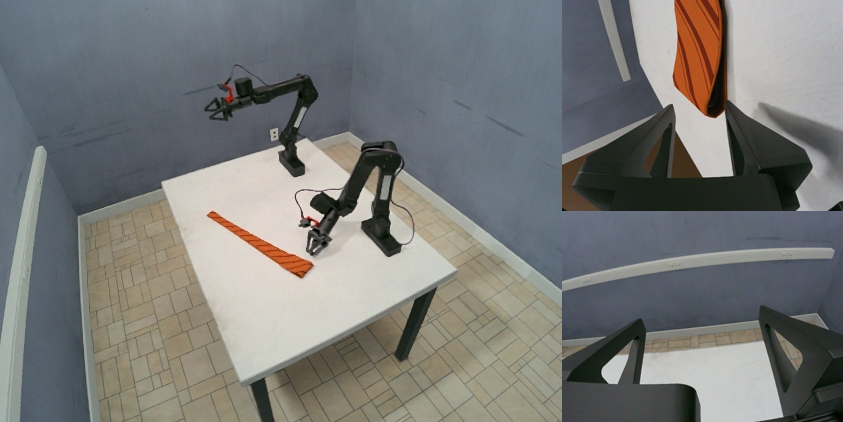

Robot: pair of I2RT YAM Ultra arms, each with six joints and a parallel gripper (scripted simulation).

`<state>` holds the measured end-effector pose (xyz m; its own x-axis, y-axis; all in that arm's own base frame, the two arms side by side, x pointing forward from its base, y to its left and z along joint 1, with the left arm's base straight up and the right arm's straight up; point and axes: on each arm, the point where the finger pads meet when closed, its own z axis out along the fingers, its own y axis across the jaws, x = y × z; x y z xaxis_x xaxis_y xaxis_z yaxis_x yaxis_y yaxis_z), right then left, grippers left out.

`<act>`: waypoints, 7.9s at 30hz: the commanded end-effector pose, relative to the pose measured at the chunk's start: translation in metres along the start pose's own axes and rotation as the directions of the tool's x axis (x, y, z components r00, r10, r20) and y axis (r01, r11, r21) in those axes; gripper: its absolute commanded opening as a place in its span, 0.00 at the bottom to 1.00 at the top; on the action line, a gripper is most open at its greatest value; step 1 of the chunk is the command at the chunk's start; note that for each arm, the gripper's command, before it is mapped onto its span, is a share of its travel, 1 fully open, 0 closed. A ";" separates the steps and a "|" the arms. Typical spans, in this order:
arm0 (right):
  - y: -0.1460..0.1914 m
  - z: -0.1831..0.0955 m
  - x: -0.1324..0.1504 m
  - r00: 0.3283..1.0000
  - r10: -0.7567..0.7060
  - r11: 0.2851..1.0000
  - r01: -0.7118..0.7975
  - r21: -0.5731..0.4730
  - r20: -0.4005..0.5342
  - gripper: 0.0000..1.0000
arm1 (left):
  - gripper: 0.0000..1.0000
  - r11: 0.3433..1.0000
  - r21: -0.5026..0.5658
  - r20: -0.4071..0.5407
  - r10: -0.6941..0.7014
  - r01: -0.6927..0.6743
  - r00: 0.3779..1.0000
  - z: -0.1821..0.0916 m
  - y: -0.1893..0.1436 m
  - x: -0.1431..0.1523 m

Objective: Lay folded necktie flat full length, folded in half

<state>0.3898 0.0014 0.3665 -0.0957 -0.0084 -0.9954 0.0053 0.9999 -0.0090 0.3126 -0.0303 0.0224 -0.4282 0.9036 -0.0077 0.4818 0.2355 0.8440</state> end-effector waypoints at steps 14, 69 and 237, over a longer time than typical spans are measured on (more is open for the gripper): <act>-0.001 -0.010 -0.032 0.997 0.010 1.000 -0.010 -0.007 0.075 1.00 | 0.43 1.000 -0.008 -0.007 0.005 -0.005 1.000 0.000 -0.005 0.004; -0.001 -0.010 -0.032 0.997 0.010 1.000 -0.010 -0.007 0.075 1.00 | 0.43 1.000 -0.008 -0.007 0.005 -0.005 1.000 0.010 0.001 0.004; -0.001 -0.010 -0.032 0.997 0.010 1.000 -0.010 -0.007 0.075 1.00 | 0.43 1.000 -0.008 -0.007 0.005 -0.005 1.000 0.075 0.050 -0.004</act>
<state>0.3898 0.0014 0.3665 -0.0957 -0.0084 -0.9954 0.0052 0.9999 -0.0090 0.3825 0.0047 0.0133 -0.4245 0.9048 0.0324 0.5201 0.2144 0.8267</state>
